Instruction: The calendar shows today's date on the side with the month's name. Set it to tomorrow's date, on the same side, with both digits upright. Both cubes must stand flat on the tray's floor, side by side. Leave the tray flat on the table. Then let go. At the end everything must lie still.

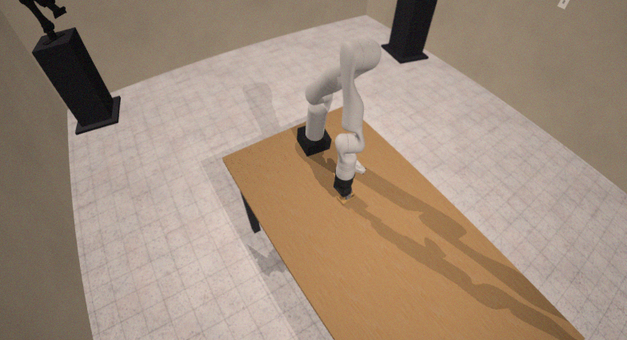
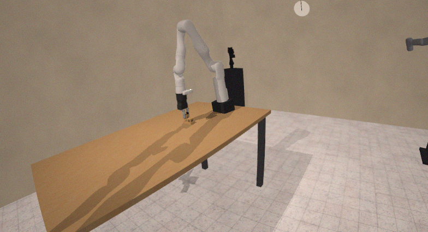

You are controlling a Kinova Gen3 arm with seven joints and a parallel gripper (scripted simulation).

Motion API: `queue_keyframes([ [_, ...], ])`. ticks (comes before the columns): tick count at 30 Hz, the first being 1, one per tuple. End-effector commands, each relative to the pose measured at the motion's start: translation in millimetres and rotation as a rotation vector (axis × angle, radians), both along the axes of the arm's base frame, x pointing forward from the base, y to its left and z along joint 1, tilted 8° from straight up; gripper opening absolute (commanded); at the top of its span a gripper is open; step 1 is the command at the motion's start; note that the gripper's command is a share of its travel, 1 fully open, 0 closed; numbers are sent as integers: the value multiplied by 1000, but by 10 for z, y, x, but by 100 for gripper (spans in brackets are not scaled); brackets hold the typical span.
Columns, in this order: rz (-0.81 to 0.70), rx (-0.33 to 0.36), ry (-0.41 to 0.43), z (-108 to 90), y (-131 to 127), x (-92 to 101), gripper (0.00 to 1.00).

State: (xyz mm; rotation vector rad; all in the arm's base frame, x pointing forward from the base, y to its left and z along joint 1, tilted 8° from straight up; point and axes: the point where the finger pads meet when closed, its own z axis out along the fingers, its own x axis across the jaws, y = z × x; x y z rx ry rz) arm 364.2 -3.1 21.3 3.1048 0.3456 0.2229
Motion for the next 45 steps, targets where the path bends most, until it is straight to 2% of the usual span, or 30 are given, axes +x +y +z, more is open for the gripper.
queue_keyframes([
  [1,5,-2,0,-46,-13,-2,60],
  [18,5,-2,2,-126,-10,3,60],
  [45,5,-1,2,-127,-9,2,60],
])
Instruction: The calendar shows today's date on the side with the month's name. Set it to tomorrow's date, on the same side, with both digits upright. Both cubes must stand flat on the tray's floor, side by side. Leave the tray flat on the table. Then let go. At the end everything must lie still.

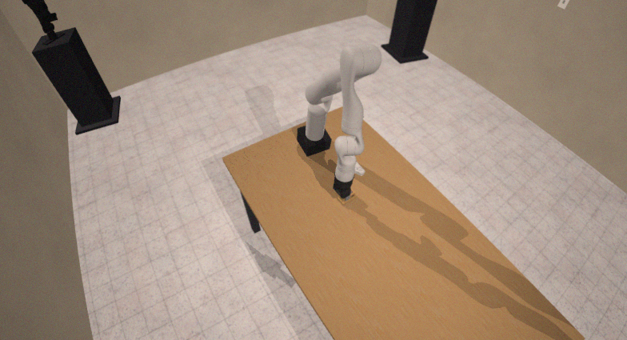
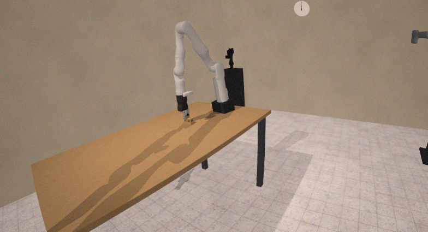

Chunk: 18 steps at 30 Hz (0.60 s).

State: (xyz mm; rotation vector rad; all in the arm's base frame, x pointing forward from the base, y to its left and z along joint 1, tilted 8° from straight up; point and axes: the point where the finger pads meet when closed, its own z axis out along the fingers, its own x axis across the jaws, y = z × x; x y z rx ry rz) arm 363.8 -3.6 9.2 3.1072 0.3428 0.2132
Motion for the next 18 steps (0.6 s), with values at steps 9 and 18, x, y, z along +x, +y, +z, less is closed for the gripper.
queue_keyframes([
  [9,3,-2,-5,-6,1,-1,60],
  [18,2,-1,-5,-5,4,0,60],
])
